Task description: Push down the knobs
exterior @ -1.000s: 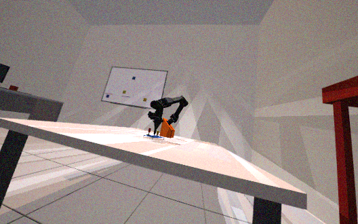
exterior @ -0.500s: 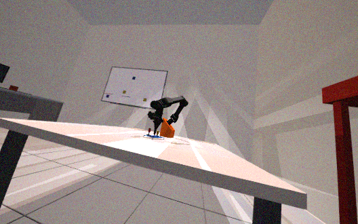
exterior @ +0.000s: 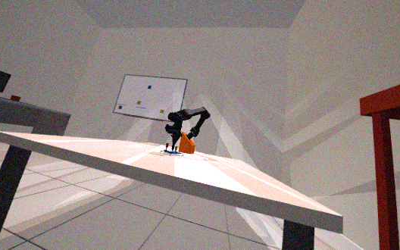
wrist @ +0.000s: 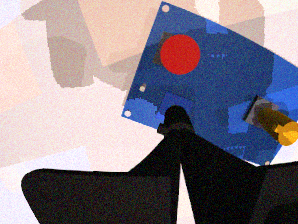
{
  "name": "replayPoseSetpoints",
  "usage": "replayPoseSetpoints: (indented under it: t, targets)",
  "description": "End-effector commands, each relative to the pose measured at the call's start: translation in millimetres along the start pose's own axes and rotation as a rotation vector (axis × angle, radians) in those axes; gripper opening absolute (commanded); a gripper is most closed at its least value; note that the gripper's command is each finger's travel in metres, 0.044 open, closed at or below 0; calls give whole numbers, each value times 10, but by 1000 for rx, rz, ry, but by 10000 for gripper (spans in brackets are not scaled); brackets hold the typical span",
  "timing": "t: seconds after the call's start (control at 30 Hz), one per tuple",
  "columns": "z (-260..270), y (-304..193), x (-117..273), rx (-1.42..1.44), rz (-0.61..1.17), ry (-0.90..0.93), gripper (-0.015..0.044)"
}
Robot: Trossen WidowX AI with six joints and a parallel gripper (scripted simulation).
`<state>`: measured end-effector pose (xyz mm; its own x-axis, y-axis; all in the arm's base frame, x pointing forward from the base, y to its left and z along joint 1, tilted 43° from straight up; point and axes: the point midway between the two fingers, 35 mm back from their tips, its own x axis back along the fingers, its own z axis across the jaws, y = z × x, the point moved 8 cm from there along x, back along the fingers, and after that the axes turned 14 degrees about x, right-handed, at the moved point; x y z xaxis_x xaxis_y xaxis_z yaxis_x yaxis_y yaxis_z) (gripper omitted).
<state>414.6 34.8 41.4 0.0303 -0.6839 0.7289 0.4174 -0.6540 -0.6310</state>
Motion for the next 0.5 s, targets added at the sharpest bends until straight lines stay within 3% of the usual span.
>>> replayPoseSetpoints:
  t: [0.0, 0.47]
  targets:
    - [8, -11, -52, 5, 1, -4, 0]
    - [8, -12, -78, 5, 2, -4, 0]
